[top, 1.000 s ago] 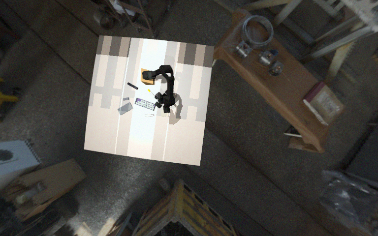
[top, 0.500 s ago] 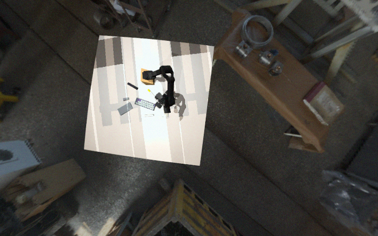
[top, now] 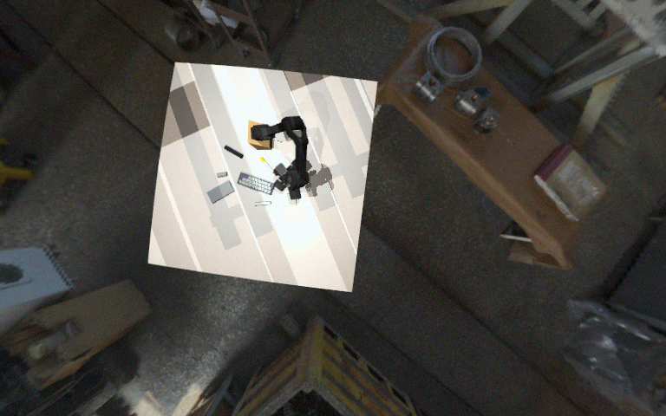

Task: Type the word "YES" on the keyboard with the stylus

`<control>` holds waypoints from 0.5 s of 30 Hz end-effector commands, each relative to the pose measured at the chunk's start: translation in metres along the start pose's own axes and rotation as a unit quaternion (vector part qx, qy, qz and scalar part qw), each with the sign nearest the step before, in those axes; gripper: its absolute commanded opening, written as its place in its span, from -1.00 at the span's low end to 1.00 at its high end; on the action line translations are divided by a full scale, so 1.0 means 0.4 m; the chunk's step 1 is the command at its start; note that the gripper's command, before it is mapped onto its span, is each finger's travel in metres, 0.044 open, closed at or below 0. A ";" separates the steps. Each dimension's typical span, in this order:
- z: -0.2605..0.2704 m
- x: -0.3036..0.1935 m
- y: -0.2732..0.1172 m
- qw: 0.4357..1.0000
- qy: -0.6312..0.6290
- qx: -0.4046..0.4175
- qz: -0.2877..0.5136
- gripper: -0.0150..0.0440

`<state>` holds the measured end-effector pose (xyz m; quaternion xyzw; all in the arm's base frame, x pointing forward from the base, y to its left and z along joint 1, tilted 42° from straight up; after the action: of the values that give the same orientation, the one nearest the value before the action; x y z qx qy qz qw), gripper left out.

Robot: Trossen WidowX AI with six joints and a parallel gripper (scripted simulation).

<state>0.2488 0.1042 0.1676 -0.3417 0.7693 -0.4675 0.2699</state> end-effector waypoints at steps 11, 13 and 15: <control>0.001 -0.011 0.026 1.000 0.004 -0.004 -0.001 0.02; 0.001 -0.013 0.029 1.000 0.004 -0.004 -0.001 0.02; 0.001 -0.014 0.031 1.000 0.004 -0.004 -0.001 0.02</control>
<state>0.2491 0.1112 0.1602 -0.3417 0.7694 -0.4671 0.2703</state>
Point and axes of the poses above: the point midway between the two fingers, 35 mm back from their tips, its own y axis out along the fingers, its own z axis across the jaws, x = y × z, the point moved 8 cm from there along -y, back along the fingers
